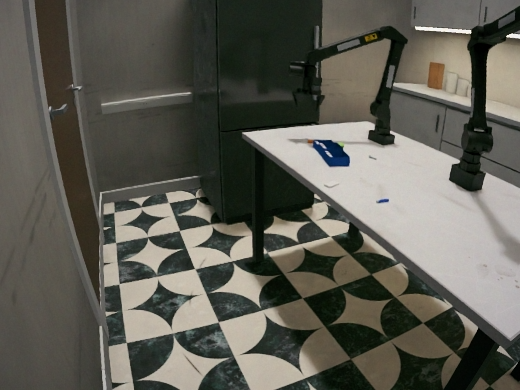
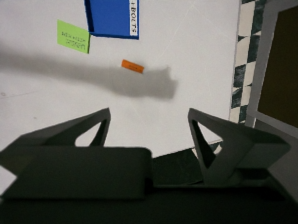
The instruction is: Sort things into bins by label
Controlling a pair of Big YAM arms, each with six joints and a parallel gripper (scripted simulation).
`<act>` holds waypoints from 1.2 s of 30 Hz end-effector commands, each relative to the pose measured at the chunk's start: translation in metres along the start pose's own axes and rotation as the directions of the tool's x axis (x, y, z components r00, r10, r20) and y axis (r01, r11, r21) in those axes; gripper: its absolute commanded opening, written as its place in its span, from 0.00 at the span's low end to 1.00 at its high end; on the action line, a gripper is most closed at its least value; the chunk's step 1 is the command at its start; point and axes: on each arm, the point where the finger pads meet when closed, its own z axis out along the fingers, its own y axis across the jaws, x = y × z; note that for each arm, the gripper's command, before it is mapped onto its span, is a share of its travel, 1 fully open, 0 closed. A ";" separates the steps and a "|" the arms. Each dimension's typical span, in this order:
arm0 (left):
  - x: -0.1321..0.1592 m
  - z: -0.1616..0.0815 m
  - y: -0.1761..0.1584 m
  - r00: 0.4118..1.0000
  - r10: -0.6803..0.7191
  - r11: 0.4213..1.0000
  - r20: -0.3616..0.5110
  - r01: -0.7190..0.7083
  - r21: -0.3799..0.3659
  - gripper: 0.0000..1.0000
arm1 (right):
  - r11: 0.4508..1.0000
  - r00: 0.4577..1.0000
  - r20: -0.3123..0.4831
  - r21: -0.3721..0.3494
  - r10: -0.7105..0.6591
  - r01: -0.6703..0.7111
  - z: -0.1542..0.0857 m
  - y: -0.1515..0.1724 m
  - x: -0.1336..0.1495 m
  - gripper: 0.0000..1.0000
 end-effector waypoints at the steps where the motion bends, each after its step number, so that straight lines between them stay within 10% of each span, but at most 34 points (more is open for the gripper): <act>1: -0.020 -0.043 -0.001 0.998 0.039 0.998 0.052 -0.041 0.040 1.00 | 1.000 1.000 -0.001 0.009 -0.002 0.002 -0.003 -0.003 0.000 1.00; 36: 0.028 -0.256 0.042 0.924 0.261 0.919 0.280 -0.327 0.221 1.00 | 1.000 1.000 -0.001 0.009 -0.002 0.002 -0.003 -0.003 0.000 1.00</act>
